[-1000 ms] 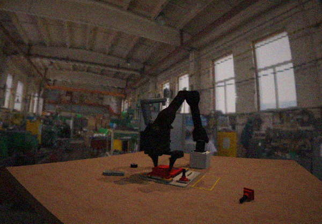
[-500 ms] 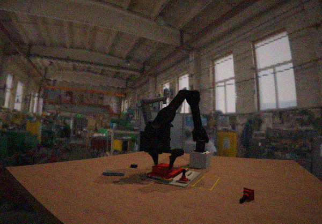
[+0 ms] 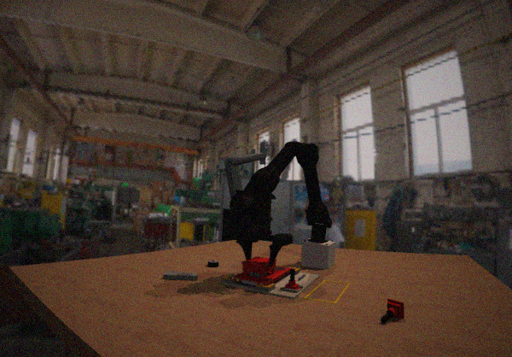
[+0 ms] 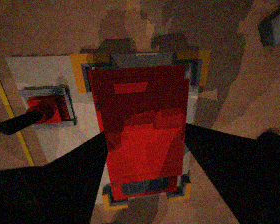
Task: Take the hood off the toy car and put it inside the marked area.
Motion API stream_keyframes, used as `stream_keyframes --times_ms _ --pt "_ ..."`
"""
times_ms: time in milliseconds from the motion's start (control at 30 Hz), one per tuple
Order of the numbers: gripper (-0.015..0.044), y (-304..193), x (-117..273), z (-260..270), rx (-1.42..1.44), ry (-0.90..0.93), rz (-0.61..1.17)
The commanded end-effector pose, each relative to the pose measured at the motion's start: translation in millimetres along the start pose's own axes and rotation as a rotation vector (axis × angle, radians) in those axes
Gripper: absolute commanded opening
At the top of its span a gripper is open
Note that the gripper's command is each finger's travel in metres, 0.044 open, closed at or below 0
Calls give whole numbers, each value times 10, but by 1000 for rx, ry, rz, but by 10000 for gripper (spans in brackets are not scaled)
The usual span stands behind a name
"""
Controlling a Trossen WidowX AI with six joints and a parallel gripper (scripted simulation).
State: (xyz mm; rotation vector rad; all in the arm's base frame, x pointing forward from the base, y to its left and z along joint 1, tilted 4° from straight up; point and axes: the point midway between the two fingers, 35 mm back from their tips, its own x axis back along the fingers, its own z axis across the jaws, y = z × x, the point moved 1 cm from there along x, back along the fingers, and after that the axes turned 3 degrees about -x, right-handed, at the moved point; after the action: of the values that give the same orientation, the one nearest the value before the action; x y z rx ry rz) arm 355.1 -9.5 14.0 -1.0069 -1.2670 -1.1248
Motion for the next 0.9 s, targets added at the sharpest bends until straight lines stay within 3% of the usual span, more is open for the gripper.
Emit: stream_keyframes --times_ms 0,233,500,867 --pt "0 21 53 -5 4 -3 -9" --pt "0 22 118 -5 4 -3 -9" --pt "0 18 522 -4 4 -3 -9" --pt "0 26 458 426 1 0 -2"
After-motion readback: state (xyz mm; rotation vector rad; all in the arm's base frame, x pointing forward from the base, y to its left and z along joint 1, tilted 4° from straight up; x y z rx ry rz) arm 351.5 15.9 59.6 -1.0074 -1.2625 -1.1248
